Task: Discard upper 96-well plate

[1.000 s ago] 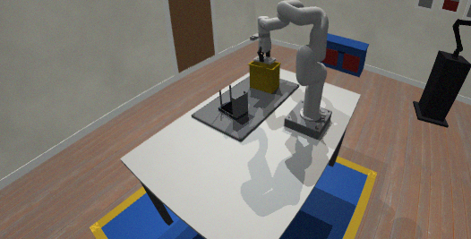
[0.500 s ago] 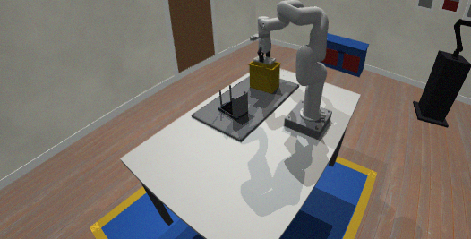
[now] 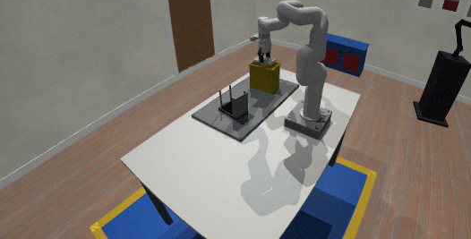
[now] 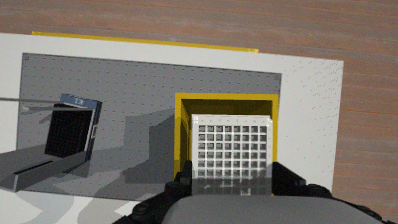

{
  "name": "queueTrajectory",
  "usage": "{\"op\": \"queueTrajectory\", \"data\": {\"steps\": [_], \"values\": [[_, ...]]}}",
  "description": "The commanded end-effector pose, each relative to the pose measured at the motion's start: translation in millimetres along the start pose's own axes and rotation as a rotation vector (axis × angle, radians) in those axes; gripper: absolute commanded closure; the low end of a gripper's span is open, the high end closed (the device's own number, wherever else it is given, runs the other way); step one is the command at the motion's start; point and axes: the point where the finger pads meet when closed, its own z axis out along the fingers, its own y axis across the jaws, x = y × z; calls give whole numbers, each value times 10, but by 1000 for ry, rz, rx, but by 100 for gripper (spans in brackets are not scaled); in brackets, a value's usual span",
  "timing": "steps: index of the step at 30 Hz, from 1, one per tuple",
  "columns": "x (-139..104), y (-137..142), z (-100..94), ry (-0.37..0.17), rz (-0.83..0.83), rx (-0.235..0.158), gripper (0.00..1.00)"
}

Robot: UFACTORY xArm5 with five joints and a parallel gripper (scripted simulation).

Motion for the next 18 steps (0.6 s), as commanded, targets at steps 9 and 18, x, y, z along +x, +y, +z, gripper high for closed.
{"op": "queueTrajectory", "data": {"steps": [9,18], "values": [[10,5,2,4,0,-2,100],[10,5,17,4,0,-2,100]]}}
